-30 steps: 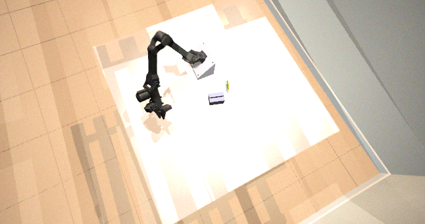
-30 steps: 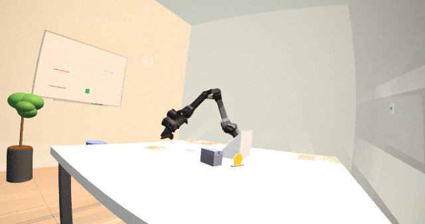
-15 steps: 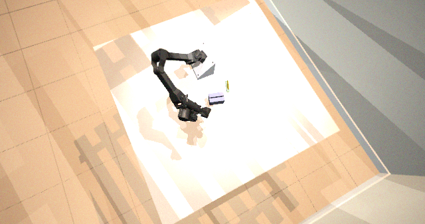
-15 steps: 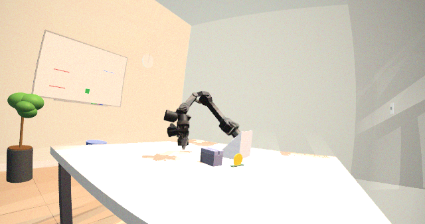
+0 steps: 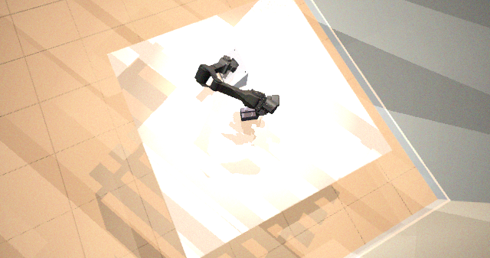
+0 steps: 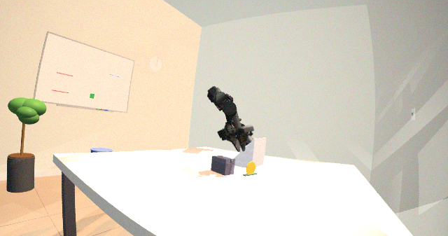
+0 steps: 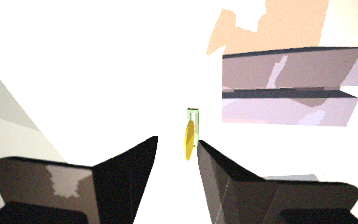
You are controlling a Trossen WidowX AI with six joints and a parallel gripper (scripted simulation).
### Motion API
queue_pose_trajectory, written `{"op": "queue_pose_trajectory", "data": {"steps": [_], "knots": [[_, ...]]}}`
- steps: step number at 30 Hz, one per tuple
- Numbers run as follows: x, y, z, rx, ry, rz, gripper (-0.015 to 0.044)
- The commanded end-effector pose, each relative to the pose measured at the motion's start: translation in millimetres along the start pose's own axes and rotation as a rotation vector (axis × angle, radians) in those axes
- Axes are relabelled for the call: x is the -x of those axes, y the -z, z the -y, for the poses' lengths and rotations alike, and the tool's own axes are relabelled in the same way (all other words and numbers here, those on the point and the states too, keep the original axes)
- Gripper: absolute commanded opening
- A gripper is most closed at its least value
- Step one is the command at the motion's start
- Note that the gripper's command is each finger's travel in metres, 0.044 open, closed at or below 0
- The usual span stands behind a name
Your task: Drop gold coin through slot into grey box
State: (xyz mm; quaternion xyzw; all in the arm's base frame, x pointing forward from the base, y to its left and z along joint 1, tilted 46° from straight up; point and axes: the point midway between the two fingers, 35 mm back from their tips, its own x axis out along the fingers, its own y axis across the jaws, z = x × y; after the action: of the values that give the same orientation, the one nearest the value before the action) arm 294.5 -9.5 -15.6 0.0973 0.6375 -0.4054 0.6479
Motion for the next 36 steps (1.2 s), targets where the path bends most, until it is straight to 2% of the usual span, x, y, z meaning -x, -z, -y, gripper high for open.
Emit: {"op": "queue_pose_trajectory", "data": {"steps": [1,6,11,15,36], "knots": [[-2.1,39.3,-10.6,0.081,0.170,0.072,0.0161],[-0.5,71.0,-16.3,0.159,0.304,0.191,0.0161],[-4.0,73.4,-16.3,0.159,0.304,0.191,0.0161],[-34.2,66.6,-6.8,0.159,0.305,0.192,0.0161],[-62.6,59.3,1.8,0.159,0.304,0.192,0.0161]]}}
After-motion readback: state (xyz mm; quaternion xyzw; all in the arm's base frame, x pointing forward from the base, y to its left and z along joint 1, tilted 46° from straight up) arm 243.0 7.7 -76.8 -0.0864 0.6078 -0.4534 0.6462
